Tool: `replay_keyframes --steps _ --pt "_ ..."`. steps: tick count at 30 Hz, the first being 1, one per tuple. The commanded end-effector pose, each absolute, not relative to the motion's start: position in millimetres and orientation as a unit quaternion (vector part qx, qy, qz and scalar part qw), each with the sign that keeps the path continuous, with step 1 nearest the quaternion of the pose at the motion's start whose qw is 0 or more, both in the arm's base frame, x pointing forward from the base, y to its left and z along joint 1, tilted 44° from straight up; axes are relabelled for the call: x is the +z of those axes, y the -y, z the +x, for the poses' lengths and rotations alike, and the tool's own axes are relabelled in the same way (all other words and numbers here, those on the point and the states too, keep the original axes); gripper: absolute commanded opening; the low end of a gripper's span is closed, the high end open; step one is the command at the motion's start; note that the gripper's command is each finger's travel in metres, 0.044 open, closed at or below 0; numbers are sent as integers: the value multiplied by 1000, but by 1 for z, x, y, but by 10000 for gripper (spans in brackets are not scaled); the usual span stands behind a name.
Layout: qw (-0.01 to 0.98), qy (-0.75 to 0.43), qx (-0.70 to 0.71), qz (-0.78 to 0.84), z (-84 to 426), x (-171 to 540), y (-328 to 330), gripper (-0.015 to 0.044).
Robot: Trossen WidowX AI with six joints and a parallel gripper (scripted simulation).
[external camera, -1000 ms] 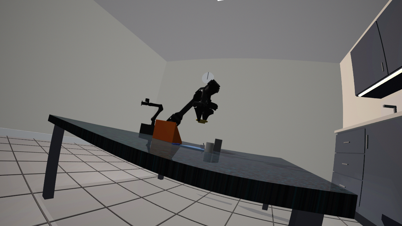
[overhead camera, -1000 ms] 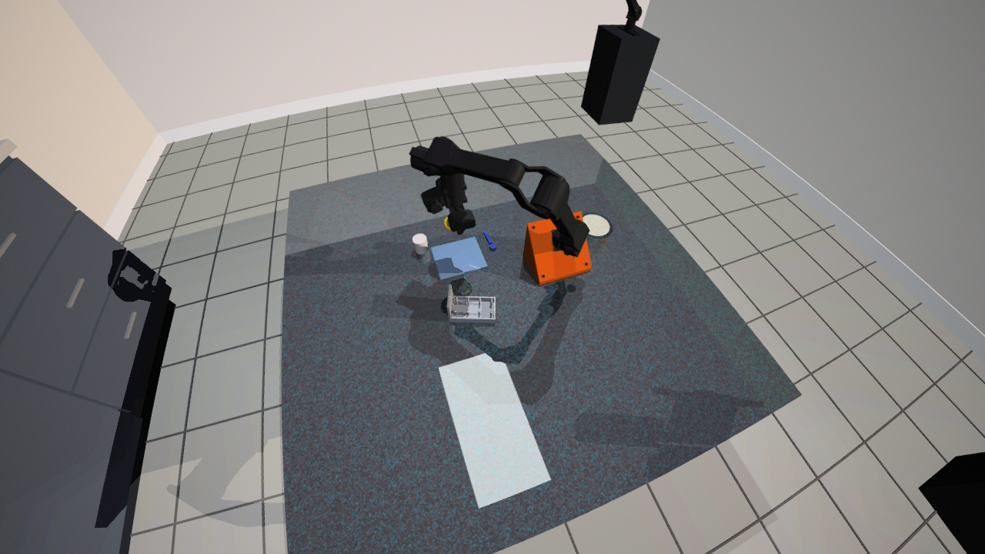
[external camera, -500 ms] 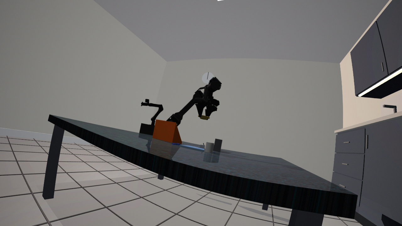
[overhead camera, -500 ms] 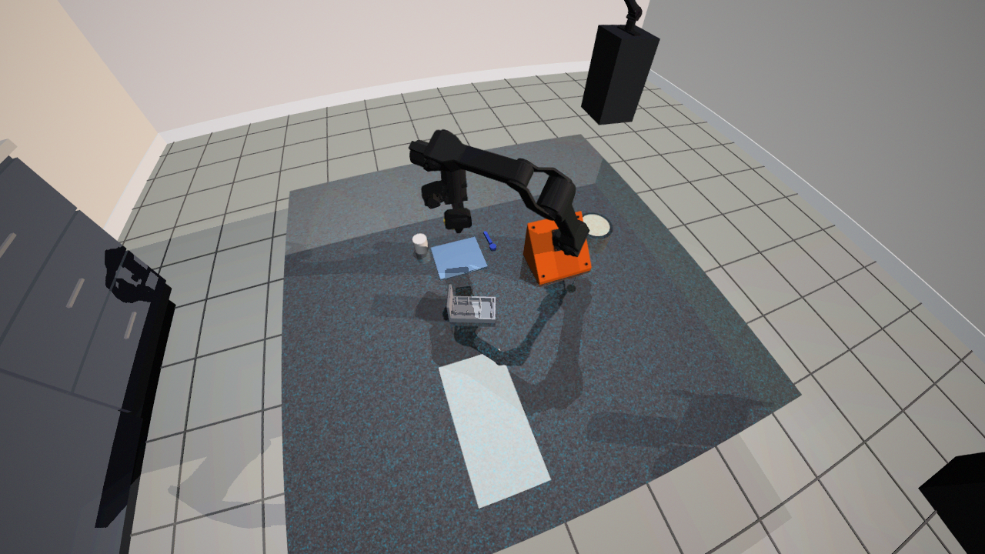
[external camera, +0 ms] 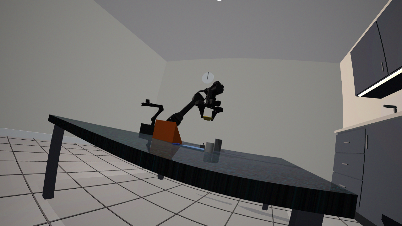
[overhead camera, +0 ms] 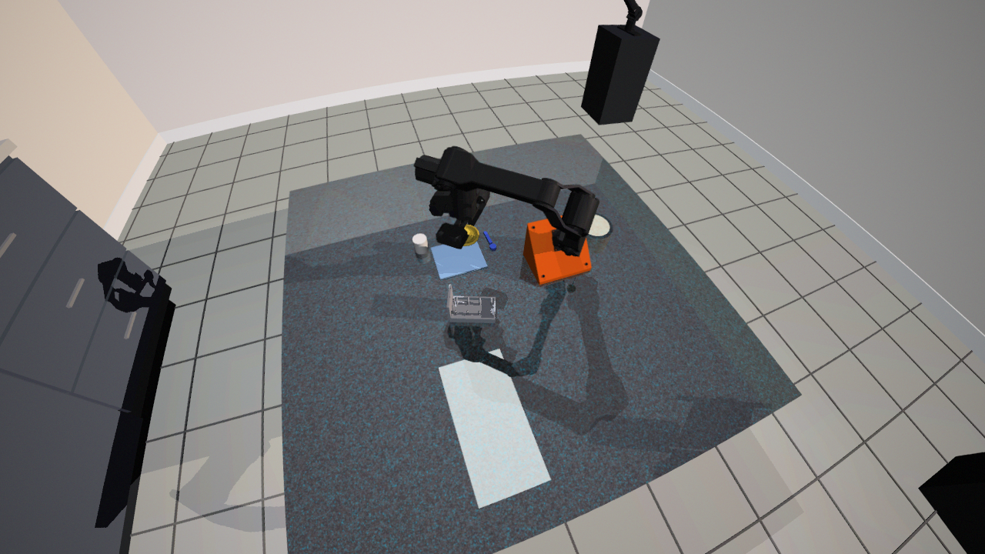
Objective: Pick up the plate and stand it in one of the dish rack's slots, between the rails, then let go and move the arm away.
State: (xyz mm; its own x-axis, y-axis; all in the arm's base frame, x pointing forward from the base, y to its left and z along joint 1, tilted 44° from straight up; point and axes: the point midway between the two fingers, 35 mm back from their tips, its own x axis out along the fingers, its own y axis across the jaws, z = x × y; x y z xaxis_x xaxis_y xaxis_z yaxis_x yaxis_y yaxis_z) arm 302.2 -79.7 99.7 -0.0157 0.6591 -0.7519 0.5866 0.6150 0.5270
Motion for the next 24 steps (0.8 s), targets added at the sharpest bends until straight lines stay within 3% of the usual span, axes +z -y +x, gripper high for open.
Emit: replay_keyframes --steps 1,24 --pt "516 -712 -16 475 298 111 67 0" --pt "300 -645 -290 640 258 167 1 0"
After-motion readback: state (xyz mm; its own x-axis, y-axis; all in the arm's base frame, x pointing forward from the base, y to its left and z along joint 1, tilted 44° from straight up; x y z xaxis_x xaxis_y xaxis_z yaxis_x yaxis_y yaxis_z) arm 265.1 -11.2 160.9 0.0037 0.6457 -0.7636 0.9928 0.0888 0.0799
